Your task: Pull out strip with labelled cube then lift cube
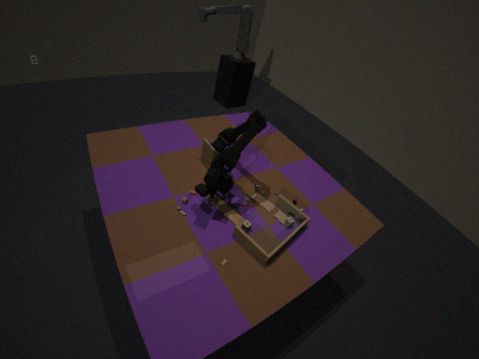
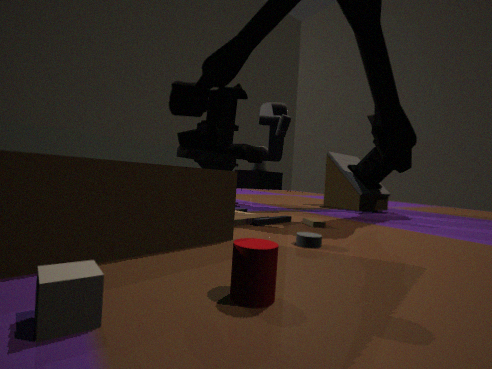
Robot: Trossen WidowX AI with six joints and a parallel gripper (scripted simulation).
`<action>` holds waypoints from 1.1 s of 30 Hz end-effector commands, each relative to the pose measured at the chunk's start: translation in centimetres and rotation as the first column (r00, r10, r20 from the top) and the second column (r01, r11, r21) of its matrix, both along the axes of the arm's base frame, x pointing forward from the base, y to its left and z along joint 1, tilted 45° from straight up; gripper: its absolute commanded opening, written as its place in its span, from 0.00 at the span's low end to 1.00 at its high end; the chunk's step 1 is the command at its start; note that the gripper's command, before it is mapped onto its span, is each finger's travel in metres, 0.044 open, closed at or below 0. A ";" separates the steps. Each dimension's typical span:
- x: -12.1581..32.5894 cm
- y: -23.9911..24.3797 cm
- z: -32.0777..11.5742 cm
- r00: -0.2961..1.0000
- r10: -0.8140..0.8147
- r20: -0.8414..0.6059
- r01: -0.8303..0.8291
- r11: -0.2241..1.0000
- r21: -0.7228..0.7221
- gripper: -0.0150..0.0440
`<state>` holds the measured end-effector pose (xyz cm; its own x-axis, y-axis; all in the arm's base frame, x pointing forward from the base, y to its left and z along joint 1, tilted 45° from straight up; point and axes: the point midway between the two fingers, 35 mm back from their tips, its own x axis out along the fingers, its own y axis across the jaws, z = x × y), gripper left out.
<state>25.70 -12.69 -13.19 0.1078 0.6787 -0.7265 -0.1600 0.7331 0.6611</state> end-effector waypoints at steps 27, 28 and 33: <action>-5.5 0.5 -1.0 0.999 0.016 -0.034 -0.016 1.000 0.009 0.25; -5.6 0.5 -1.0 0.999 0.016 -0.035 -0.016 1.000 0.009 0.25; -6.4 0.4 -1.1 0.999 0.016 -0.035 -0.016 1.000 0.008 0.25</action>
